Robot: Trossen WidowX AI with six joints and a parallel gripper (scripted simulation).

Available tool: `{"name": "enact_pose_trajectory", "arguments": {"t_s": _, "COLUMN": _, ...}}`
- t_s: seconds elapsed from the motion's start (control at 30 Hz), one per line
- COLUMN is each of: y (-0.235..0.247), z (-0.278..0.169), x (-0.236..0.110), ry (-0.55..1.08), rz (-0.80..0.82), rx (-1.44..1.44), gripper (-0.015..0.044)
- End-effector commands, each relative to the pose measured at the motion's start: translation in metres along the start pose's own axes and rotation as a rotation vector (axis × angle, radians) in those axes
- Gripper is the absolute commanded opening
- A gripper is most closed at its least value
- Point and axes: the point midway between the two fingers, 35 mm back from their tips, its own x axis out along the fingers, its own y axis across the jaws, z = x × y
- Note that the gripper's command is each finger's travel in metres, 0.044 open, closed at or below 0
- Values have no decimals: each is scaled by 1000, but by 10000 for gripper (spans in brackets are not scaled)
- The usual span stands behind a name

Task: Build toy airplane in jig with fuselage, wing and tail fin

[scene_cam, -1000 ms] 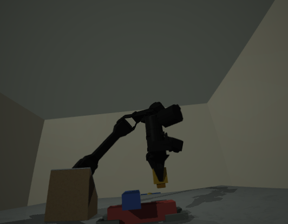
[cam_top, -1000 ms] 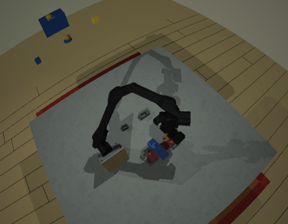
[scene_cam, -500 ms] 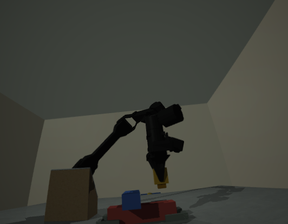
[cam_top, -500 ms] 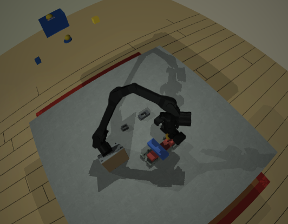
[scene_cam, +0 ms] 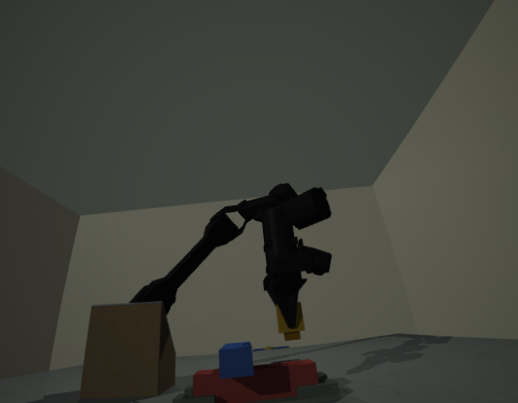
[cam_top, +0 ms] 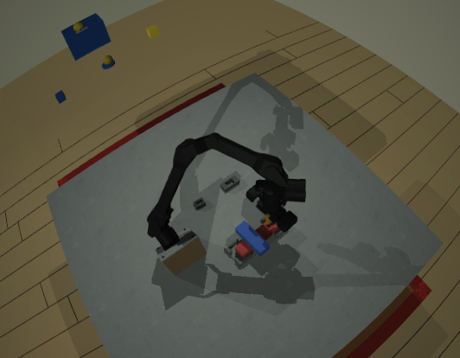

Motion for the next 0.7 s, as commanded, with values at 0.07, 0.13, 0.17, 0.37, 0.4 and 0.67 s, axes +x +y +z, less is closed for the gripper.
{"name": "enact_pose_trajectory", "arguments": {"t_s": 0.07, "y": 0, "z": 0, "x": 11, "ry": 5, "rz": 2, "rx": 0, "gripper": 67}}
{"name": "enact_pose_trajectory", "arguments": {"t_s": 0.13, "y": 0, "z": 0, "x": 14, "ry": 5, "rz": 2, "rx": 0, "gripper": 67}}
{"name": "enact_pose_trajectory", "arguments": {"t_s": 0.17, "y": 0, "z": 0, "x": 16, "ry": 5, "rz": 2, "rx": 0, "gripper": 67}}
{"name": "enact_pose_trajectory", "arguments": {"t_s": 0.37, "y": 0, "z": -1, "x": 25, "ry": 5, "rz": 2, "rx": 0, "gripper": 67}}
{"name": "enact_pose_trajectory", "arguments": {"t_s": 0.4, "y": 0, "z": -1, "x": 27, "ry": 5, "rz": 3, "rx": 0, "gripper": 67}}
{"name": "enact_pose_trajectory", "arguments": {"t_s": 0.67, "y": 1, "z": -1, "x": 38, "ry": 4, "rz": 3, "rx": -1, "gripper": 67}}
